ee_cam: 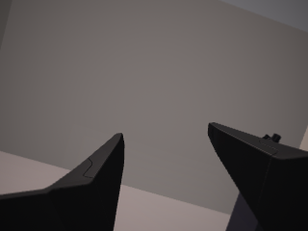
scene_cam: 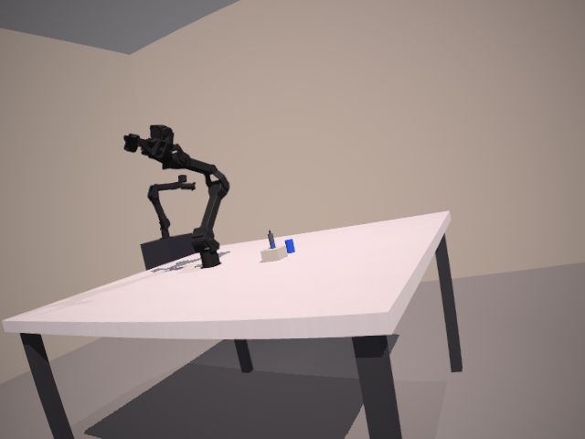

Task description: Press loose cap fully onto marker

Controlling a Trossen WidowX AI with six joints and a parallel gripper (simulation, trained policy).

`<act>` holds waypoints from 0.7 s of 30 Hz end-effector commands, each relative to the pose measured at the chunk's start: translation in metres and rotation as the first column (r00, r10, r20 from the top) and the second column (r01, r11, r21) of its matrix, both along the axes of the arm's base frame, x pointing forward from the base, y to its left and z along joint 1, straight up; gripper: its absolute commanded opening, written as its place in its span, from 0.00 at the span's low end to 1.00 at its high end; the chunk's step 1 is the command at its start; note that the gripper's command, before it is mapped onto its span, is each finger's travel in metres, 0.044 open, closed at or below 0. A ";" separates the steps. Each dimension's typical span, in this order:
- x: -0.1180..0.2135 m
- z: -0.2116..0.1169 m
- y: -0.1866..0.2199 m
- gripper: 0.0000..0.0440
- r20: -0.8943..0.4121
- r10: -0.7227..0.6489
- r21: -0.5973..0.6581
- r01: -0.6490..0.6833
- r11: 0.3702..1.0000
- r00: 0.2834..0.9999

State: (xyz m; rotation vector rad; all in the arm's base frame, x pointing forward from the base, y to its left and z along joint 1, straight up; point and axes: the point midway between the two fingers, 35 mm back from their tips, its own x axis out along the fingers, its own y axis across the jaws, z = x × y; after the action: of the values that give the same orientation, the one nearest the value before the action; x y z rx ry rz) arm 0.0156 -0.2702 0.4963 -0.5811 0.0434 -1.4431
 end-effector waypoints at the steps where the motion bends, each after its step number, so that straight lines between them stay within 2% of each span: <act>1: 0.007 -0.004 -0.004 0.69 -0.011 0.018 0.026 -0.018 1.000 1.000; 21: 0.051 -0.042 -0.024 0.70 -0.035 0.143 0.203 -0.134 0.970 0.989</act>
State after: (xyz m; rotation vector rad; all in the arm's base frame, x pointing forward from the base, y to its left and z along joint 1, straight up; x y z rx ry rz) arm 0.0604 -0.2926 0.4567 -0.4505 0.1664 -1.2877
